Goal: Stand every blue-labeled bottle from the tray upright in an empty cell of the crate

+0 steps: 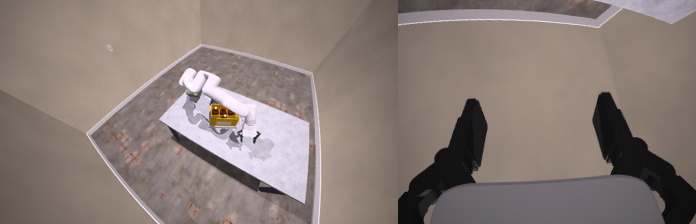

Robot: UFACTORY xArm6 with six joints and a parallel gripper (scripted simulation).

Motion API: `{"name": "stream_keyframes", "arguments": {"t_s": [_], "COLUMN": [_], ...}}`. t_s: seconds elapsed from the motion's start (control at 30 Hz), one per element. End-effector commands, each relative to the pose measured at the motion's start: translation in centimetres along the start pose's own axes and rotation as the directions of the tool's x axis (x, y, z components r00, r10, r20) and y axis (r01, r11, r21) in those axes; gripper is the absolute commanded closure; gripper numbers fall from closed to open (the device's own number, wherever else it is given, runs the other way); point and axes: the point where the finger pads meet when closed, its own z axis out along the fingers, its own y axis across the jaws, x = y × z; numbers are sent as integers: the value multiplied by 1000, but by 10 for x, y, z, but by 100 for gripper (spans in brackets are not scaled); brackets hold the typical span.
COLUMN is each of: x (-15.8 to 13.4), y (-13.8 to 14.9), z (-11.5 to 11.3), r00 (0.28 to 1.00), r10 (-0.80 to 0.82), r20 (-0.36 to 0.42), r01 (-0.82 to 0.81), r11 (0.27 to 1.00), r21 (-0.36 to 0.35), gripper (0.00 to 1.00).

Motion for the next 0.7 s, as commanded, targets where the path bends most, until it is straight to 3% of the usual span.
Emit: {"name": "stream_keyframes", "arguments": {"t_s": [0.0,0.57,0.67], "x": [-2,-2,7], "y": [1,1,-3], "z": [-2,-2,-8], "r00": [1000,1000,999], "r10": [3,4,32], "r20": [2,2,-31], "r01": [-3,-4,-32], "r11": [1000,1000,999], "r21": [-3,-3,1], "gripper": [0,0,0]}}
